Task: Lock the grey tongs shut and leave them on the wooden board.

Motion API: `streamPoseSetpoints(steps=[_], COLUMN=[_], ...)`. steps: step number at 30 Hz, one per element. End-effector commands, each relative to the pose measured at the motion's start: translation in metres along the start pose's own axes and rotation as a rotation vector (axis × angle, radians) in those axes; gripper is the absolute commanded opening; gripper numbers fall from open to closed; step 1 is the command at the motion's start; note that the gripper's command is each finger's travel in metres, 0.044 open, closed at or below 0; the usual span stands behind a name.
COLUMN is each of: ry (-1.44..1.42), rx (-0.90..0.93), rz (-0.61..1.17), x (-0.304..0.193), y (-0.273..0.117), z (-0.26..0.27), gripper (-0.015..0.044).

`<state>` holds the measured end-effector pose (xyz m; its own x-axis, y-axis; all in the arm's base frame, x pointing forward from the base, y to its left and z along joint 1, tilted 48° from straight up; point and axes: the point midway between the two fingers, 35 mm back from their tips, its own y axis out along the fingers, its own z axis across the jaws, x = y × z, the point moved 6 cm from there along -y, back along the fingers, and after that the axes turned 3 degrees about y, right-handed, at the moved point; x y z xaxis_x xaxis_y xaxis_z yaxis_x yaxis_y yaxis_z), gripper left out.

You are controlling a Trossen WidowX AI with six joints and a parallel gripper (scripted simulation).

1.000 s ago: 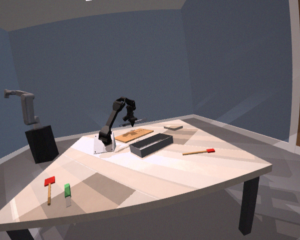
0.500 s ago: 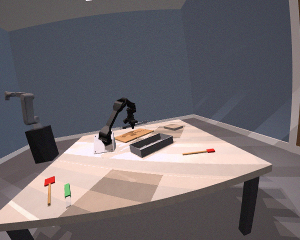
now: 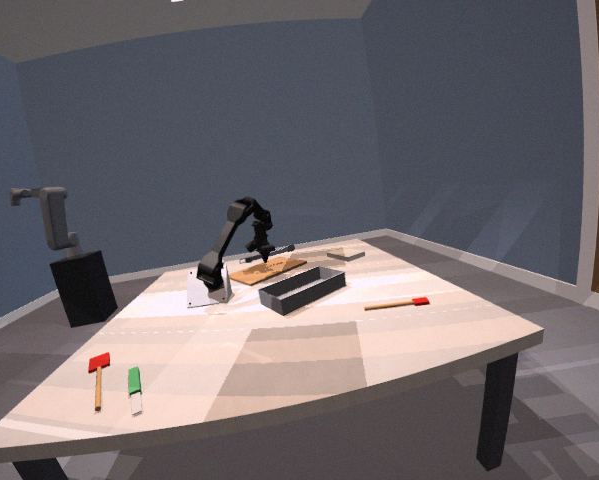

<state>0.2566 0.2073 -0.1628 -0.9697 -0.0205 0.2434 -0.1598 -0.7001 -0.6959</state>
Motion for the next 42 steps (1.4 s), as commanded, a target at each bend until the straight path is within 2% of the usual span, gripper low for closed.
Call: streamPoseSetpoints(steps=[1,3,25,29,32,37,42], ry=[-0.004,-0.004,-0.001,-0.001,-0.004,-0.01,-0.013], rx=[0.002,0.002,0.0,0.0,-0.003,-0.006,0.001], rz=[0.006,0.006,0.0,0.0,0.002,0.002,-0.002], x=[0.001,0.001,0.001,0.003,0.02,0.08,0.138], y=[0.002,0.002,0.001,-0.001,-0.022,-0.075,-0.108], z=[0.001,0.001,0.0,0.0,0.004,0.019,0.04], gripper=[-0.015,-0.015,0.0427,0.044,0.044,0.044,0.044])
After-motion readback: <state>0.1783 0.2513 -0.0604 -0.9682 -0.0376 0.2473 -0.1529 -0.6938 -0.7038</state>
